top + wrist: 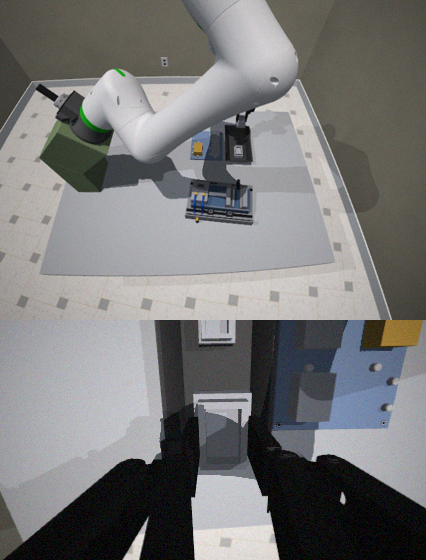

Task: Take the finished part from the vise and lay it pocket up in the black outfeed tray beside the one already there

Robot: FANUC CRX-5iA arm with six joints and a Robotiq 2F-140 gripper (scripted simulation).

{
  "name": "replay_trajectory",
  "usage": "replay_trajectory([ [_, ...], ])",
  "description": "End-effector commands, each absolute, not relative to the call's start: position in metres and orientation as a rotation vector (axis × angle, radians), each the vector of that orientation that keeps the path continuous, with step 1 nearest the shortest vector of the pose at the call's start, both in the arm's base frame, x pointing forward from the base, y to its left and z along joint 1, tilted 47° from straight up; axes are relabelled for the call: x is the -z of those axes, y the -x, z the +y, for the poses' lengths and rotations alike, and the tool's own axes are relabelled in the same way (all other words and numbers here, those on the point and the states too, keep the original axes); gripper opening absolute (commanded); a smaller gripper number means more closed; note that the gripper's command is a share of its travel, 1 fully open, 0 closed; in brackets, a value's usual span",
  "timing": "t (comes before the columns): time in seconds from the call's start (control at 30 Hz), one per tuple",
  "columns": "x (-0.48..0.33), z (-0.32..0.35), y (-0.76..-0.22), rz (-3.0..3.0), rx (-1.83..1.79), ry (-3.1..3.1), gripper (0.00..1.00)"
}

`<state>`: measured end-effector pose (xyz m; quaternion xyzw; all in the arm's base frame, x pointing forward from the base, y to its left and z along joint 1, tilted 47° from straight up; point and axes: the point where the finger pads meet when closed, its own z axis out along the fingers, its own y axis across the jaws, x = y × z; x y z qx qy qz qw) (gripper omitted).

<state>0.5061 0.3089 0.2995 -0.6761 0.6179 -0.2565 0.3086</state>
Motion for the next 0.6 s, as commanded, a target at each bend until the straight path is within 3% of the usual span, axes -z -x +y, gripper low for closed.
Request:
replay_trajectory([
  [0.0,-0.2998,0.3093,-0.5069,1.632,0.678,1.786,0.1],
  [0.57,-0.2964,0.3097,-0.511,1.632,0.678,1.786,0.1],
])
